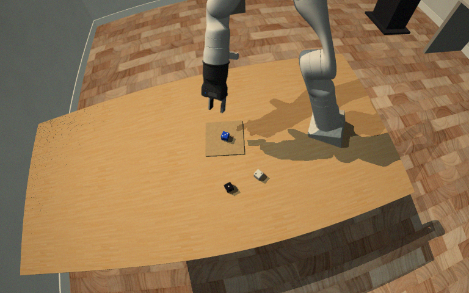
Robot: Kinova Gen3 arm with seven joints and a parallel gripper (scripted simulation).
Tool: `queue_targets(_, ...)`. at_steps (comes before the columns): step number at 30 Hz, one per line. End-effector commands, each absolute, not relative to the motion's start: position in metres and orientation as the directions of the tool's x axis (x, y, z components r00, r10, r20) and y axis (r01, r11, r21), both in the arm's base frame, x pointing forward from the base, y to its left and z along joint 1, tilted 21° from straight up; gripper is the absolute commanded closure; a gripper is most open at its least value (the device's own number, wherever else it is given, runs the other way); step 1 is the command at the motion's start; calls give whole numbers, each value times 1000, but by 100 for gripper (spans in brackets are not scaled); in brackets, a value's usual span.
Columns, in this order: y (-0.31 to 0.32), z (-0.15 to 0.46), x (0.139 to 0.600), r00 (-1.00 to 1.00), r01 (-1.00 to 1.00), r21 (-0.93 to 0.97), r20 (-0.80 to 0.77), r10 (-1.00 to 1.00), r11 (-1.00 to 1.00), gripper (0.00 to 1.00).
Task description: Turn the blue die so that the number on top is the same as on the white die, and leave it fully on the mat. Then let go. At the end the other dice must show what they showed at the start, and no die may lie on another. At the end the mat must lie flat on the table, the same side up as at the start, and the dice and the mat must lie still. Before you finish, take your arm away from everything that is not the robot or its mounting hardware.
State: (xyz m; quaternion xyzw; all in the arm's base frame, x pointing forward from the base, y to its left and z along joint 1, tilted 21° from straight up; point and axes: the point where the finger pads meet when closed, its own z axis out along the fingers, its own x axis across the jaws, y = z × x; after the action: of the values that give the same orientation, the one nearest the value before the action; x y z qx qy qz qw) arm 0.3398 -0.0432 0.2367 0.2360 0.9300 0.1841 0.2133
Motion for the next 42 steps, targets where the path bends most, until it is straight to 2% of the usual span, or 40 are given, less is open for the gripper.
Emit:
queue_targets(1,-42,233,339,-792,425,337,-311,525,840,21)
queue_targets(13,-4,224,342,-769,545,78,-350,535,835,21)
queue_targets(27,5,218,341,-763,567,20,-364,534,823,21)
queue_targets(28,5,218,341,-763,567,20,-364,534,823,0)
queue_targets(42,2,205,343,-777,548,12,-363,514,837,0)
